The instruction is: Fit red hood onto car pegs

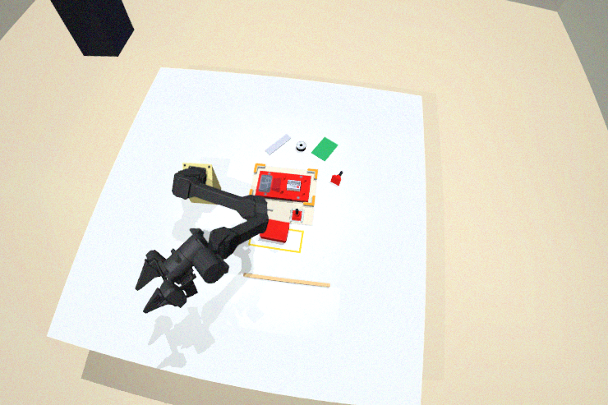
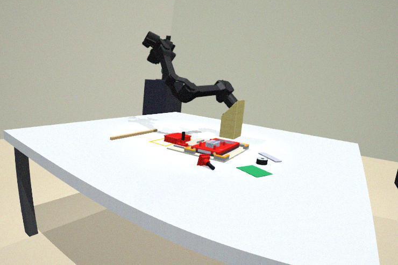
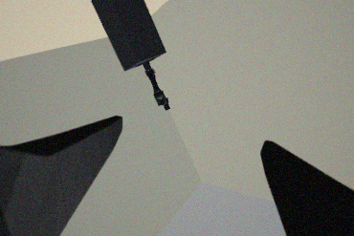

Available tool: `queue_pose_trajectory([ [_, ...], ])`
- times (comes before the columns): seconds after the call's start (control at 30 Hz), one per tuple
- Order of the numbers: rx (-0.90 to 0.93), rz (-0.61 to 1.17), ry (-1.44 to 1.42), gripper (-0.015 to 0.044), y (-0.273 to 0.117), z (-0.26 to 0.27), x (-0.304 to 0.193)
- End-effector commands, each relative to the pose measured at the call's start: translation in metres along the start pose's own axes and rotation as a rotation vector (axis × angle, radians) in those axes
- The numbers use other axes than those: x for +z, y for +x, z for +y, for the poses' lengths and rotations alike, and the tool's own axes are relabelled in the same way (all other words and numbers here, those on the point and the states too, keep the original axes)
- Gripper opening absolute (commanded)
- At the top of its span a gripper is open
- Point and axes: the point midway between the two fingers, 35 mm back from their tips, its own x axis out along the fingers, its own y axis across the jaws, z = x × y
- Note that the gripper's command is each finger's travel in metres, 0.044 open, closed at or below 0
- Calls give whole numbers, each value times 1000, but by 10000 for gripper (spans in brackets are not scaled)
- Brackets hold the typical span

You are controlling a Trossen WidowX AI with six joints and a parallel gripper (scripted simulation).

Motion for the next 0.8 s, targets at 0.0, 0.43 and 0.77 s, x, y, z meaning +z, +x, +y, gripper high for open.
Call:
queue_pose_trajectory([
  [0.0,5,9,4,440,1,1,-2],
  [0.43,242,746,257,440,28,95,-154],
  [0.77,248,1412,346,440,-64,142,-262],
])
